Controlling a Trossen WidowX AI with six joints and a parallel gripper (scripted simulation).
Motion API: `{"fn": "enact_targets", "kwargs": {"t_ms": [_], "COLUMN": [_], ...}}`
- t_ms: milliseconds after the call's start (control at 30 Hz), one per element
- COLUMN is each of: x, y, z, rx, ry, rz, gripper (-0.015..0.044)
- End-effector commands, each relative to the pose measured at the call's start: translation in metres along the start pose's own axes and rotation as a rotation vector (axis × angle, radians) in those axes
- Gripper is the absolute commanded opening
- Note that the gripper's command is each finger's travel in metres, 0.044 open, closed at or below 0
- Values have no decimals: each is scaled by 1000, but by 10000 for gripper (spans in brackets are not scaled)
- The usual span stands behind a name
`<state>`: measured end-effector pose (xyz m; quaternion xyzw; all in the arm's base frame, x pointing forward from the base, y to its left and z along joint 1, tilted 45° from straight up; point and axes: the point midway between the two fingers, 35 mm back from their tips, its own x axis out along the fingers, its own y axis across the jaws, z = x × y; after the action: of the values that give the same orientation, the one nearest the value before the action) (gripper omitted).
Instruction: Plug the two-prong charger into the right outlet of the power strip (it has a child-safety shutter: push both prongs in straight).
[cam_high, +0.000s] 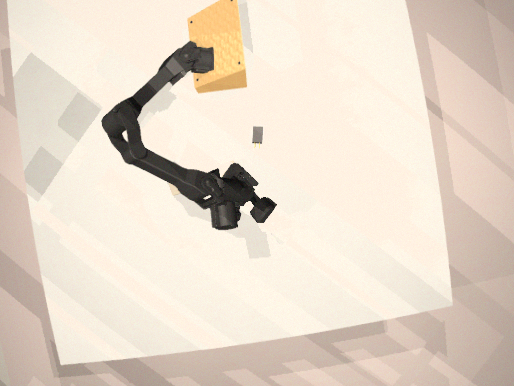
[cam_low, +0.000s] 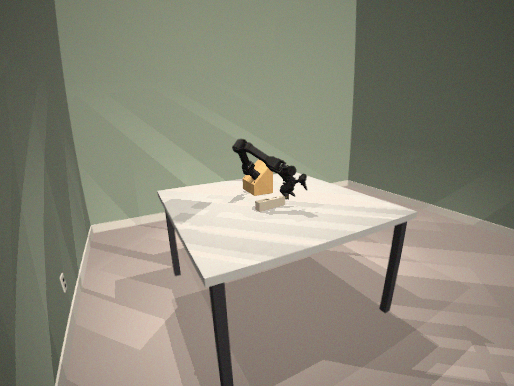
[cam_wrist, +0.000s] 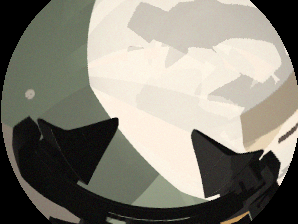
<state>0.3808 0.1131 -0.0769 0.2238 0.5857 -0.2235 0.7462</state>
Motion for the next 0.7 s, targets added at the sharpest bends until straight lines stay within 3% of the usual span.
{"fn": "enact_targets", "kwargs": {"t_ms": [0,667], "x": [8,2], "y": [-14,-76], "z": [-22,-104], "rx": [-65,-386], "ry": [21,0], "rz": [-81,-467], "gripper": [440,440]}}
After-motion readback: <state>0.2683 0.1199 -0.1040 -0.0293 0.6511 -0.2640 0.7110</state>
